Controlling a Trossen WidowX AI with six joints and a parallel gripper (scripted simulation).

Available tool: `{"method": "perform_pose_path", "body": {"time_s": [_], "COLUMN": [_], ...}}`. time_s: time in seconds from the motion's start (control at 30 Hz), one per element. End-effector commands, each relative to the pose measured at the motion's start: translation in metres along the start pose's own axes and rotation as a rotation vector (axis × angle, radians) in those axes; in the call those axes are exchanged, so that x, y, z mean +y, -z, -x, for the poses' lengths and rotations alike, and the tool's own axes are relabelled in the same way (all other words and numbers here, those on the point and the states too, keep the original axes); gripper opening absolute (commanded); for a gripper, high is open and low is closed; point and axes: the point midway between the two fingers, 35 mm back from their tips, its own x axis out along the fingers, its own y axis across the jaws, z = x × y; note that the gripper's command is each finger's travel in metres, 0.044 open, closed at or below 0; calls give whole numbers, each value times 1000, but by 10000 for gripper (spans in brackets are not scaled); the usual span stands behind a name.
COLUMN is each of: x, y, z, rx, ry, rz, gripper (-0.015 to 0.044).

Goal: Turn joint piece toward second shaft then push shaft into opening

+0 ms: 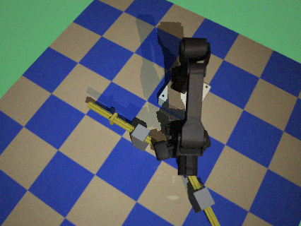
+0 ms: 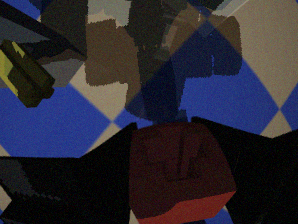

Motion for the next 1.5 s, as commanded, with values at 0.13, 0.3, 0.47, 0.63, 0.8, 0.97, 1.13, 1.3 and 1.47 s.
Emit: {"method": "perform_pose_path", "body": {"time_s": [0.13, 0.3, 0.47, 0.63, 0.8, 0.97, 1.13, 1.3, 1.47], "x": [4, 8, 12, 16, 19, 23, 26, 29, 32], "y": [0, 0, 1, 2, 4, 5, 8, 10, 12], "z": [-2, -4, -6, -8, -9, -11, -13, -15, -16], "rx": [51, 95, 137, 179, 220, 260, 301, 343, 386], "ry": [-16, -29, -37, -42, -44, -41, -36, -26, -11], "rz": [87, 168, 246, 324, 402, 480, 558, 634, 707], "gripper": [0, 0, 0, 0, 0, 0, 0, 0, 0]}}
